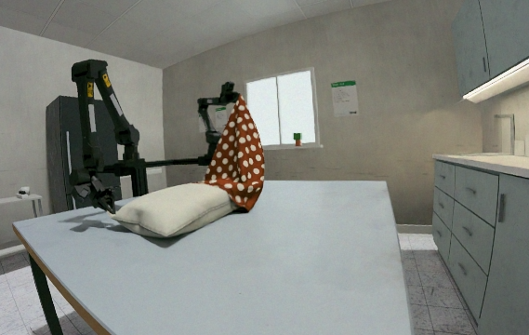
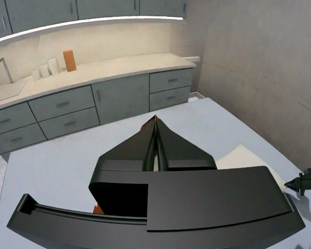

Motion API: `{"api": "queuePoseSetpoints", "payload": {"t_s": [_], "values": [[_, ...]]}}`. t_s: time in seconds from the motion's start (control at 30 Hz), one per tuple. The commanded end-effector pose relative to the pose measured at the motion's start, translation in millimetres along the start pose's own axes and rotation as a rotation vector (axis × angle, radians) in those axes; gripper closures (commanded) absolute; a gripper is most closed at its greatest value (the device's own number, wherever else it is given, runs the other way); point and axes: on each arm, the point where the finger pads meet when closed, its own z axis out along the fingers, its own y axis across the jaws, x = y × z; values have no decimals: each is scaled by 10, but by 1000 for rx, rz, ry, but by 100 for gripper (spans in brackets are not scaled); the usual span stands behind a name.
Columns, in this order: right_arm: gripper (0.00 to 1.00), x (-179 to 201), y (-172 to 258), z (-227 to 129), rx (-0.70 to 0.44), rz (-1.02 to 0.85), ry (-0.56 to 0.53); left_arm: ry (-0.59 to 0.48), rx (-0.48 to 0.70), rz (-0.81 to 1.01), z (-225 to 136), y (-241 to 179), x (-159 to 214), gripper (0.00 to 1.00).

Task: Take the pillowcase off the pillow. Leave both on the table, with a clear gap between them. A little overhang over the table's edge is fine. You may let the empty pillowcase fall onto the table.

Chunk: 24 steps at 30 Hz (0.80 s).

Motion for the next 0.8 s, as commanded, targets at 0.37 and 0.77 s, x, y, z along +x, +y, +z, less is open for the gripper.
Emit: {"api": "queuePoseSetpoints", "payload": {"t_s": [0.37, 0.77], "values": [[98, -6, 12, -12, 0, 4, -3, -198, -2, 11, -226, 35, -864, 98], [98, -66, -2, -27, -1, 1, -17, -172, 3, 21, -144, -3, -775, 98]]}}
